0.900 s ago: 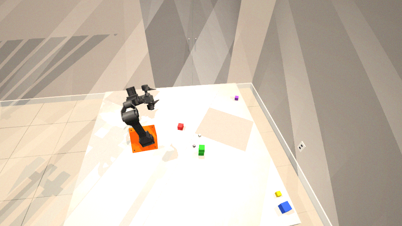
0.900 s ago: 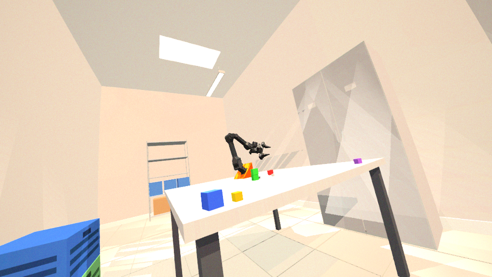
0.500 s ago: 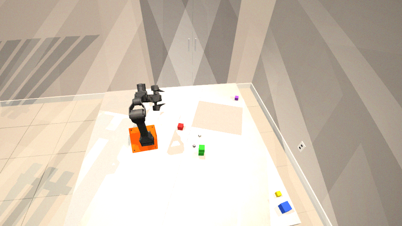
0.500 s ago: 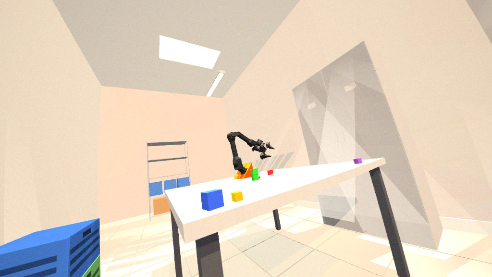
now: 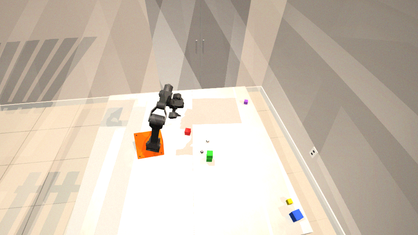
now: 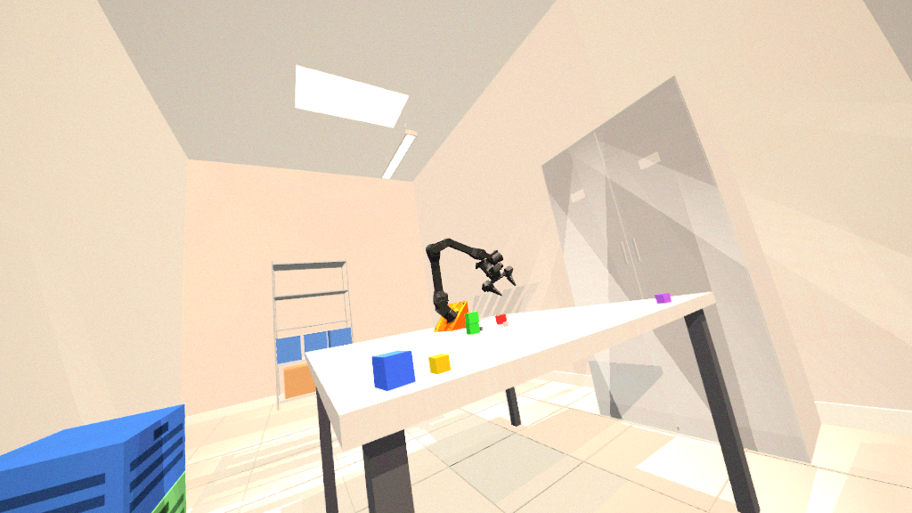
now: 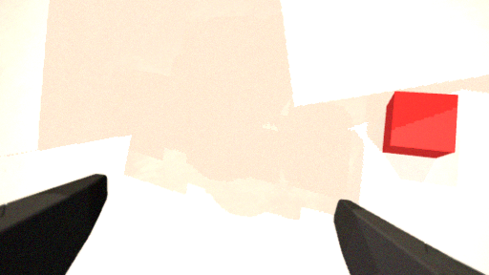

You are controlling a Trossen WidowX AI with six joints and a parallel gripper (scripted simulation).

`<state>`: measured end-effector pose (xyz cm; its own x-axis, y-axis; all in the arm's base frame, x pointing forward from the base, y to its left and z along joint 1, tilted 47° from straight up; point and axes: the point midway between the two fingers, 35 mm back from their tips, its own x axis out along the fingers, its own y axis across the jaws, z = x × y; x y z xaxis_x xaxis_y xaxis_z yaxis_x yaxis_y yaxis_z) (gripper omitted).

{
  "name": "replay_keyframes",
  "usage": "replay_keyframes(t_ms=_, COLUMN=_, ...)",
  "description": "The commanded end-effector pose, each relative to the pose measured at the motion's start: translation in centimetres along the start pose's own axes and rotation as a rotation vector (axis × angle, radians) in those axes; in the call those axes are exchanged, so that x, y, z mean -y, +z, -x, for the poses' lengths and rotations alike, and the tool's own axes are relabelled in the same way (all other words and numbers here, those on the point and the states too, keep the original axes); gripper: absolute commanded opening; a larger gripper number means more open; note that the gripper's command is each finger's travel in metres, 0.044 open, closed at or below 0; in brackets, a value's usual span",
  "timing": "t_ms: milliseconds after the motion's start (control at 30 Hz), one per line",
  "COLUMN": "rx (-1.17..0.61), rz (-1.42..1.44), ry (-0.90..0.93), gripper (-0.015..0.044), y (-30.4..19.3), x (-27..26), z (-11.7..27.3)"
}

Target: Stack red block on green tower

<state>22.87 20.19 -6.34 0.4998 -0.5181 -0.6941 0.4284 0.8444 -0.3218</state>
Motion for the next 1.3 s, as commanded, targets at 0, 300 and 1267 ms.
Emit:
replay_keyframes(t_ms=0, rx=-0.079, rz=0.014, ry=-0.093, gripper=0.044, y=1.6, x=1.2, z=-1.0)
replay_keyframes(t_ms=300, rx=-0.3, rz=0.039, ry=-0.312, gripper=0.044, y=5.3, x=5.8, z=-2.8)
replay_keyframes(t_ms=1267, rx=-0.448, rz=0.043, ry=-0.424, gripper=0.044, y=4.7, x=11.2, z=-7.8)
